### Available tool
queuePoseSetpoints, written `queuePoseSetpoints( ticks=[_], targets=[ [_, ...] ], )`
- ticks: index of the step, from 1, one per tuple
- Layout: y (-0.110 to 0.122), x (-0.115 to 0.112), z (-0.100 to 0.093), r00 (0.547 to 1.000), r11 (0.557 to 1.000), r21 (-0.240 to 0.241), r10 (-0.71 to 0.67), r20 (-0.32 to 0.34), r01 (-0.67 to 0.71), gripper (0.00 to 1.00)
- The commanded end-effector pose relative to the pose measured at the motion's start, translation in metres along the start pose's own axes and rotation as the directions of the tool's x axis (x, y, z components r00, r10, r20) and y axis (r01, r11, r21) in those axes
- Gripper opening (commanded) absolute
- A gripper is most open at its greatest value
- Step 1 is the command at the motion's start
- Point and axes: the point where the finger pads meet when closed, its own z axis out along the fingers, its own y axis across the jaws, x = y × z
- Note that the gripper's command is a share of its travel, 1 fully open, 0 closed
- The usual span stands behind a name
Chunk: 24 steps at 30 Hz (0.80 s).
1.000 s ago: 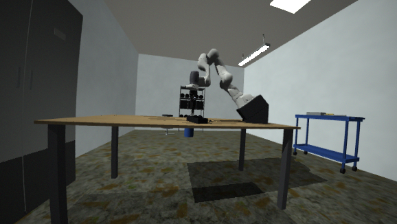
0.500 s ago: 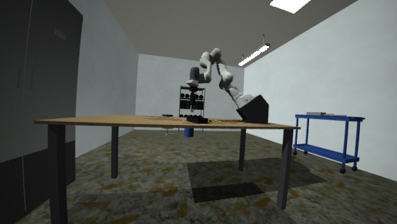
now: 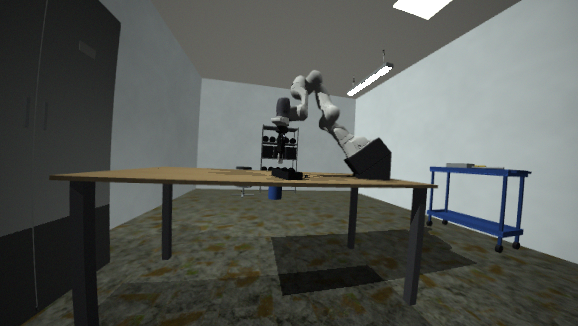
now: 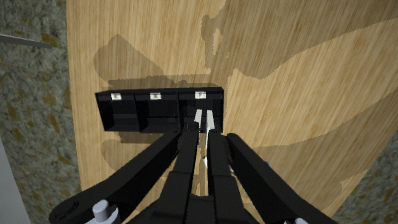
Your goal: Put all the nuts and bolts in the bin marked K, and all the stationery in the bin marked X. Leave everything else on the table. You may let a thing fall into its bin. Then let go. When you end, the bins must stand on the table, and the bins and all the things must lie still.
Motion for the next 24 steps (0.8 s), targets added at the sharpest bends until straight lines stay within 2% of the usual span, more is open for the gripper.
queuePoseSetpoints(
  ticks=[1, 7, 22, 24],
  targets=[
    [0.0, -0.002, 0.001, 1.0, 1.0, -0.001, -0.013, 0.005, 0.013, 0.05],
    [0.0, -0.002, 0.001, 1.0, 1.0, -0.001, -0.013, 0.005, 0.013, 0.05],
    [-0.075, -0.009, 0.001, 1.0, 1.0, -0.001, -0.013, 0.005, 0.013, 0.05],
    [-0.075, -0.009, 0.001, 1.0, 1.0, -0.001, -0.013, 0.005, 0.013, 0.05]
  ],
)
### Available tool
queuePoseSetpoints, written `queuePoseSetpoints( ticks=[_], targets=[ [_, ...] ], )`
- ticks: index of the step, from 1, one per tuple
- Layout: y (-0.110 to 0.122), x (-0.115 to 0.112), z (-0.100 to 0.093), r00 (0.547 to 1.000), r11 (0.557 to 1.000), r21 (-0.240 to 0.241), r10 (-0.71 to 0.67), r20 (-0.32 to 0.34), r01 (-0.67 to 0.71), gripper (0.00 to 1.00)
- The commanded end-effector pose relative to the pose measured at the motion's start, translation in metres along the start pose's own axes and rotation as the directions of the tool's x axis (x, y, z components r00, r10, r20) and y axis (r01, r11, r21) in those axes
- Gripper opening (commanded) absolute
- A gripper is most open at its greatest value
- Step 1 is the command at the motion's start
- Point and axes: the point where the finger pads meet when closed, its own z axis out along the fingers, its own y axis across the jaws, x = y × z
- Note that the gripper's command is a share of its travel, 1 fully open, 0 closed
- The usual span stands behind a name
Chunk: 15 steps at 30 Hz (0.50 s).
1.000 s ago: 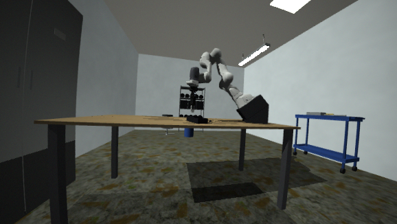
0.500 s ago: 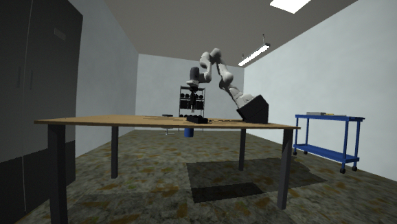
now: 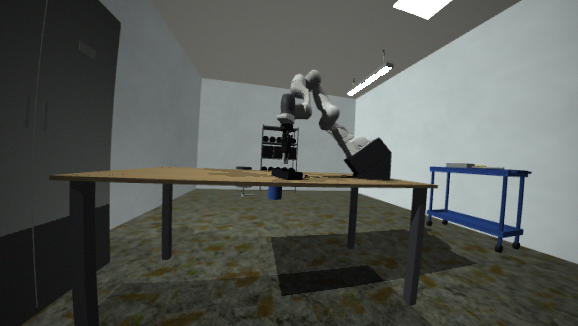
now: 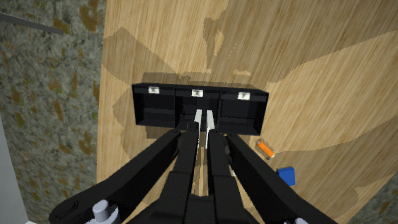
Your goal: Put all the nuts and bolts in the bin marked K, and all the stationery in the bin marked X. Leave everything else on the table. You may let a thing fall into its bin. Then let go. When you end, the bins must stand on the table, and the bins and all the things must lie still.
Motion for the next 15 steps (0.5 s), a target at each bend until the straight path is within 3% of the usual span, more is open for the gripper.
queuePoseSetpoints(
  ticks=[1, 8, 15],
  targets=[
    [-0.006, 0.0, 0.001, 0.998, 0.998, -0.017, 0.066, 0.0, -0.066, 0.05],
    [-0.01, 0.0, 0.002, 0.998, 0.998, -0.017, 0.066, 0.0, -0.066, 0.05],
    [-0.009, 0.0, 0.02, 0.998, 0.998, -0.017, 0.066, 0.0, -0.066, 0.05]
  ],
)
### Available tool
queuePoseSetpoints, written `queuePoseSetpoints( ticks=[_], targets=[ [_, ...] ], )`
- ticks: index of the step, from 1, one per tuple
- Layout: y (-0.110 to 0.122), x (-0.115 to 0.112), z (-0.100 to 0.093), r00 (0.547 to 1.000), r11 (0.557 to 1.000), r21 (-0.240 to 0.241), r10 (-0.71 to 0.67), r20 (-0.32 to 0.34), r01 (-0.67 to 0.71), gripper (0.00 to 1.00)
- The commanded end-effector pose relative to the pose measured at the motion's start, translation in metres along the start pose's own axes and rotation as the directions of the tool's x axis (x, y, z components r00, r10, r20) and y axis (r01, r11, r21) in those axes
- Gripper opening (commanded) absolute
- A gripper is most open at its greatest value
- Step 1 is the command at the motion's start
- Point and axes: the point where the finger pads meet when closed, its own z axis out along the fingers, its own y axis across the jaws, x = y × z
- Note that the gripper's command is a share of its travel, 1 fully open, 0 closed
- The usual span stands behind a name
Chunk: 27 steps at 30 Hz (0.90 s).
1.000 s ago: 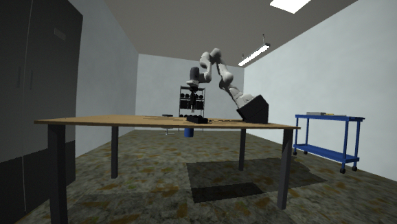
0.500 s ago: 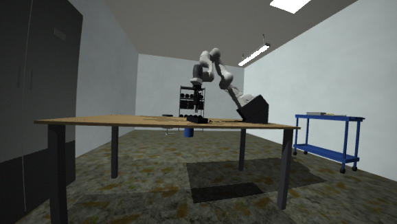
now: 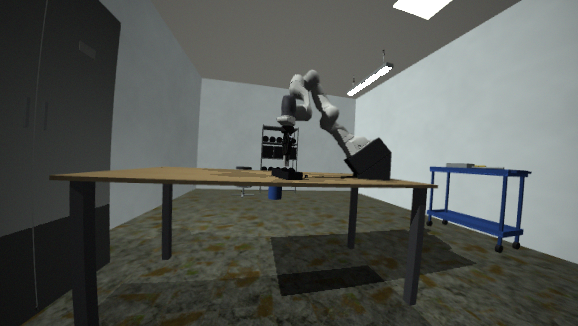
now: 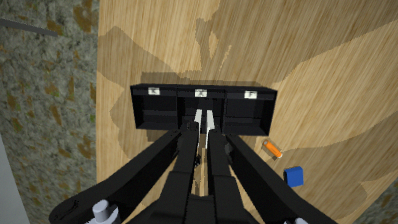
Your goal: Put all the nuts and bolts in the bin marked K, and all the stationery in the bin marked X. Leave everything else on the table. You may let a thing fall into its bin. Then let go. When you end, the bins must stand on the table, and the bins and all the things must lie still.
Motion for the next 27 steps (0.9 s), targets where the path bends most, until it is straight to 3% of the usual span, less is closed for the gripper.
queuePoseSetpoints(
  ticks=[1, 17, 27],
  targets=[
    [-0.001, 0.003, 0.006, 0.999, 0.999, 0.0, 0.039, -0.009, -0.039, 0.05],
    [-0.001, 0.003, 0.046, 0.999, 0.999, 0.0, 0.039, -0.009, -0.039, 0.05],
    [-0.001, 0.003, 0.046, 0.999, 0.999, 0.0, 0.039, -0.009, -0.039, 0.05]
  ],
)
